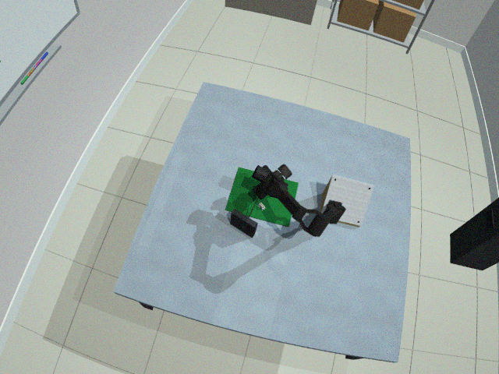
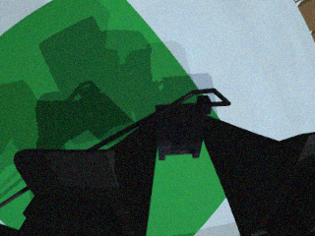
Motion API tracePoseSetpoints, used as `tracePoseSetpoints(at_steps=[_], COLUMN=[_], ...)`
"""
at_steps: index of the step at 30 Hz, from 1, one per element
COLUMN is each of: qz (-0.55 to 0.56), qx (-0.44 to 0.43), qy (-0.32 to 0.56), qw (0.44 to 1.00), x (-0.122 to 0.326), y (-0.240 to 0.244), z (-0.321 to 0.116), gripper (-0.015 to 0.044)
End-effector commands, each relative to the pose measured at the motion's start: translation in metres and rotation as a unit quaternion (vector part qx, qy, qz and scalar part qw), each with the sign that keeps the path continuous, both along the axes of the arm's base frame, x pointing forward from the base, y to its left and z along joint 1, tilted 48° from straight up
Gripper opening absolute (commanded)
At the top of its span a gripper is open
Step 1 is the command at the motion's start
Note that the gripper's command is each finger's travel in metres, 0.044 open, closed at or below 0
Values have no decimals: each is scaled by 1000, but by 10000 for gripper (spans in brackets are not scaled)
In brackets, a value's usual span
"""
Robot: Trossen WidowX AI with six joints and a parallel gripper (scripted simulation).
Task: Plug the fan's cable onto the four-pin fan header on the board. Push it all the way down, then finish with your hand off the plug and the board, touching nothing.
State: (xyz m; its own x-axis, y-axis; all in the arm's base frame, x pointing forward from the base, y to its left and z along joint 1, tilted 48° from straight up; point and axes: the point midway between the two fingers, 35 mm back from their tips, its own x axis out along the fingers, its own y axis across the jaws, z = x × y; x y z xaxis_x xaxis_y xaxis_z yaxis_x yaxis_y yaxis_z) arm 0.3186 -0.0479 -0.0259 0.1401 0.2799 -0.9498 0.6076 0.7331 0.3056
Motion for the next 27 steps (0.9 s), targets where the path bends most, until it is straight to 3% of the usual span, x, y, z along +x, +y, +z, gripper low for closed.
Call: tracePoseSetpoints(at_steps=[1,27], qz=[-8,-66], qx=[-19,-113], qy=[-6,-90], qw=[1000,987], x=[-1,1], y=[0,5], z=[-3,-4], gripper=[0,0])
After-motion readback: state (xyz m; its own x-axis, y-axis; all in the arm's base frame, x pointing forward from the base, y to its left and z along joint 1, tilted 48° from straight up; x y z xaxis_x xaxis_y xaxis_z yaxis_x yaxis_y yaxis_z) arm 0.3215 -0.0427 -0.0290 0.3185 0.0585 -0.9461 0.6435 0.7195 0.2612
